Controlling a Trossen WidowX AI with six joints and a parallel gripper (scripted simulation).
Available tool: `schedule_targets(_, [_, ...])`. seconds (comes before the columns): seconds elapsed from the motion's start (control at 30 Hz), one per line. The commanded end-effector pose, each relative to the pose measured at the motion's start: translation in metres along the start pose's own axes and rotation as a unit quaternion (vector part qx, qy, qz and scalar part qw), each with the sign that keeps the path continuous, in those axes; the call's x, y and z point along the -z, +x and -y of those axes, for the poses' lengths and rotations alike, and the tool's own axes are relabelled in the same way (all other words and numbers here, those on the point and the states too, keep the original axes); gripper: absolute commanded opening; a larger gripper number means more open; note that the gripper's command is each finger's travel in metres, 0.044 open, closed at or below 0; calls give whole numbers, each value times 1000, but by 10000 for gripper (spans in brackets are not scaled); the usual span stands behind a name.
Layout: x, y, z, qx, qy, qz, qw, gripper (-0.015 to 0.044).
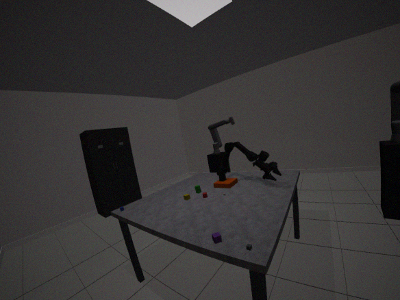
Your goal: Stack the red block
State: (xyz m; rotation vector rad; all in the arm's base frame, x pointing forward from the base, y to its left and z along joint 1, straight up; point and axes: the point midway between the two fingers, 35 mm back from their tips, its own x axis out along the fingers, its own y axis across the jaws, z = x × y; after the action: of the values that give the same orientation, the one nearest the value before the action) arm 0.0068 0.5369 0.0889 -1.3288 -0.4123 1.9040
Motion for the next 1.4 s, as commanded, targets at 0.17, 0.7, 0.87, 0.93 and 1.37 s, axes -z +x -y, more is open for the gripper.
schedule_targets(0.17, [57,-22,8,-4,70,-54,996,440])
schedule_targets(0.7, [231,-132,-6,-7,321,-226,920,440])
schedule_targets(0.87, [272,-174,-24,-4,397,-270,877,440])
schedule_targets(0.93, [286,-192,-32,-3,427,-286,858,440])
schedule_targets(1.37, [346,-305,-103,6,609,-370,702,440])
